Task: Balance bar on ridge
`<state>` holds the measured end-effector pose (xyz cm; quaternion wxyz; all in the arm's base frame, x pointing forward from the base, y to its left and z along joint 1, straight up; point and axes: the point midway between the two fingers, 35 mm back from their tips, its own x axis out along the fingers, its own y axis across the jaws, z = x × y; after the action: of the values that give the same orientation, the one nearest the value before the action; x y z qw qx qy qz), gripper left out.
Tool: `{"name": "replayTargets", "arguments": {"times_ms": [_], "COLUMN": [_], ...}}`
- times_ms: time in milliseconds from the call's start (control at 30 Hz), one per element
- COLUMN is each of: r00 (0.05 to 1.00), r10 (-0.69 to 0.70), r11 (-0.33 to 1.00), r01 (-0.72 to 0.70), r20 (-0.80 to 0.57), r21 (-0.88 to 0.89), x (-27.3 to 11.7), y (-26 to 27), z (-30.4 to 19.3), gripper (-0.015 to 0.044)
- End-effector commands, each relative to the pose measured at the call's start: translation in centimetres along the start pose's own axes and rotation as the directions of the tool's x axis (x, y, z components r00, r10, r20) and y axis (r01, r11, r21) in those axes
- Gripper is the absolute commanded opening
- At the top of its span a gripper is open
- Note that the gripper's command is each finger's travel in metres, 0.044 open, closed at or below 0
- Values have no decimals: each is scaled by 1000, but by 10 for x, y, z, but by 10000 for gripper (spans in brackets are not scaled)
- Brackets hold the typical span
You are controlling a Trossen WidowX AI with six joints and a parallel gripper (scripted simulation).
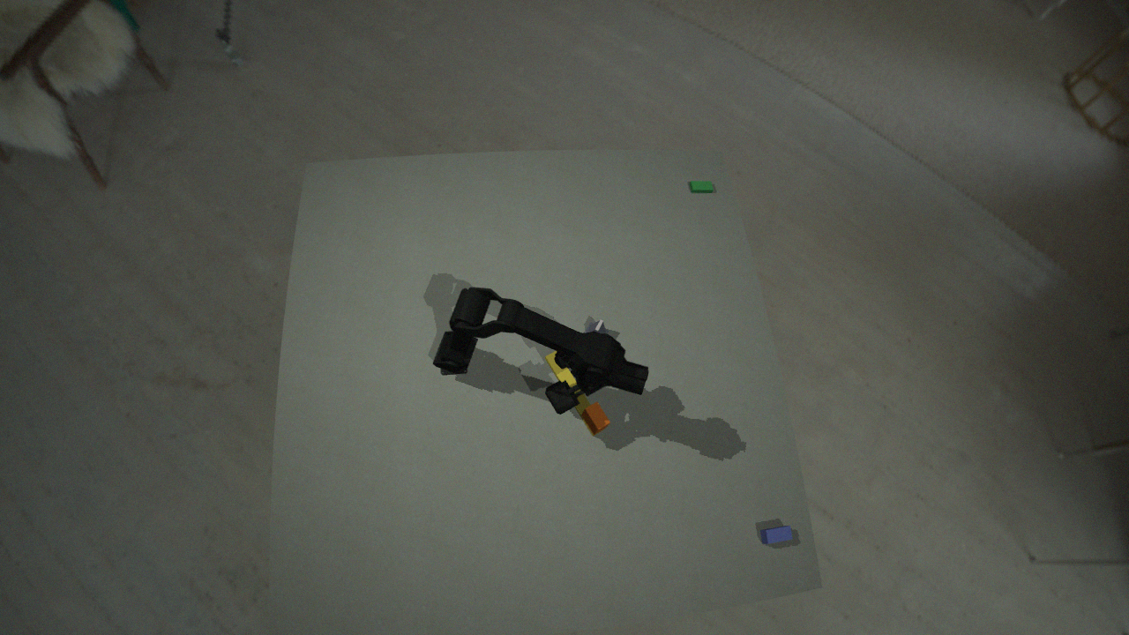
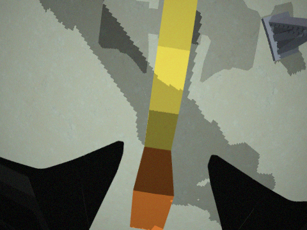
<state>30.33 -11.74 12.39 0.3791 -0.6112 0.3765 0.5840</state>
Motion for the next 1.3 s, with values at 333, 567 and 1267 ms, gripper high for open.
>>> {"name": "replayTargets", "arguments": {"times_ms": [333, 567, 1267], "r00": [1000, 1000, 1000], "r10": [4, 4, 4], "r11": [1000, 1000, 1000], "r01": [-4, -4, -4], "r20": [10, 10, 10], "r21": [-3, -3, -3], "x": [51, 61, 75], "y": [5, 5, 5], "z": [6, 6, 6], "gripper": [315, 315, 315]}}
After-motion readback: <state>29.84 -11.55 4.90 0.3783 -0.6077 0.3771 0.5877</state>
